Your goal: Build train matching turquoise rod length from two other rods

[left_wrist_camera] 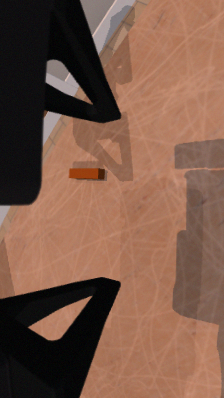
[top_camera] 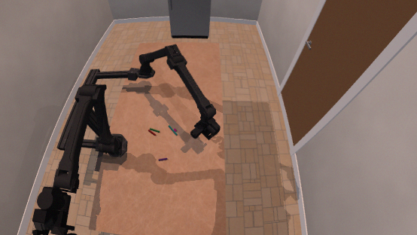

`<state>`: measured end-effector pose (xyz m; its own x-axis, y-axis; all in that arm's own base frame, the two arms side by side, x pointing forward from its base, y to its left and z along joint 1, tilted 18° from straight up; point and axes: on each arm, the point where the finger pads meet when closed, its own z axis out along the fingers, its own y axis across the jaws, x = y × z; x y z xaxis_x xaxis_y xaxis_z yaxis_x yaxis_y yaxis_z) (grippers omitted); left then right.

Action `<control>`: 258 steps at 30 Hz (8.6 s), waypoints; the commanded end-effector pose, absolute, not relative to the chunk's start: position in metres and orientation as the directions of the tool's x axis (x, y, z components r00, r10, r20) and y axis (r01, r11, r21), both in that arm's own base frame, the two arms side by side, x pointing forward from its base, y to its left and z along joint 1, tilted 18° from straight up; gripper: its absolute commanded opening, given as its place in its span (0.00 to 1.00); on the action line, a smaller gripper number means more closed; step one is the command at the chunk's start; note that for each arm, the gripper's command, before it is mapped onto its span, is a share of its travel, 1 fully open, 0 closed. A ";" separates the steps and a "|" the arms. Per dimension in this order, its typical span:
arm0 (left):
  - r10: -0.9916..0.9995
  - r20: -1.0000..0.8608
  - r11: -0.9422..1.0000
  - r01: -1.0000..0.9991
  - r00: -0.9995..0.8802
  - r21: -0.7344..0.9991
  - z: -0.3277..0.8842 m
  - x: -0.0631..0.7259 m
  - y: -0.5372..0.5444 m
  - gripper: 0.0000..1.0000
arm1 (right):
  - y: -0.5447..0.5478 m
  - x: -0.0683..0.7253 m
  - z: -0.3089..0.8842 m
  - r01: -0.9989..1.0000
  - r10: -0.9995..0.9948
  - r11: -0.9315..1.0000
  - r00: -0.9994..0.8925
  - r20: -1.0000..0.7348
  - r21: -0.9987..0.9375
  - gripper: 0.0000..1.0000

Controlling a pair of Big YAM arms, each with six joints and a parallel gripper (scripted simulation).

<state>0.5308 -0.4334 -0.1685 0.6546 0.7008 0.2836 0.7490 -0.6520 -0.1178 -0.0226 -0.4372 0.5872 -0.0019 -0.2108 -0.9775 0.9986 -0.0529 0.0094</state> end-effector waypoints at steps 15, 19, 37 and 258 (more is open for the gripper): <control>0.721 0.283 -0.645 0.762 0.633 -0.059 -0.145 0.534 -0.449 1.00 | -0.418 -0.028 0.633 0.998 -0.281 -0.066 -0.019 -0.959 0.000 1.00; 0.758 0.285 -0.602 0.798 0.587 -0.041 -0.146 0.524 -0.454 1.00 | -0.418 -0.028 0.633 0.998 -0.281 -0.066 -0.019 -0.959 0.000 1.00; 0.951 0.272 -0.179 0.979 0.148 0.094 -0.151 0.480 -0.446 1.00 | -0.418 -0.028 0.633 0.998 -0.281 -0.066 -0.019 -0.959 0.000 1.00; 0.649 0.281 -0.714 0.694 0.707 -0.095 -0.131 0.618 -0.405 0.23 | -0.418 -0.028 0.633 0.998 -0.281 -0.066 -0.019 -0.959 0.000 1.00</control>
<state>0.6019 -0.3942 -0.1519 0.7060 0.6533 0.2735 0.7004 -0.7013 -0.1326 -0.0226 -0.4372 0.5872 -0.0019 -0.2108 -0.9775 0.9986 -0.0529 0.0094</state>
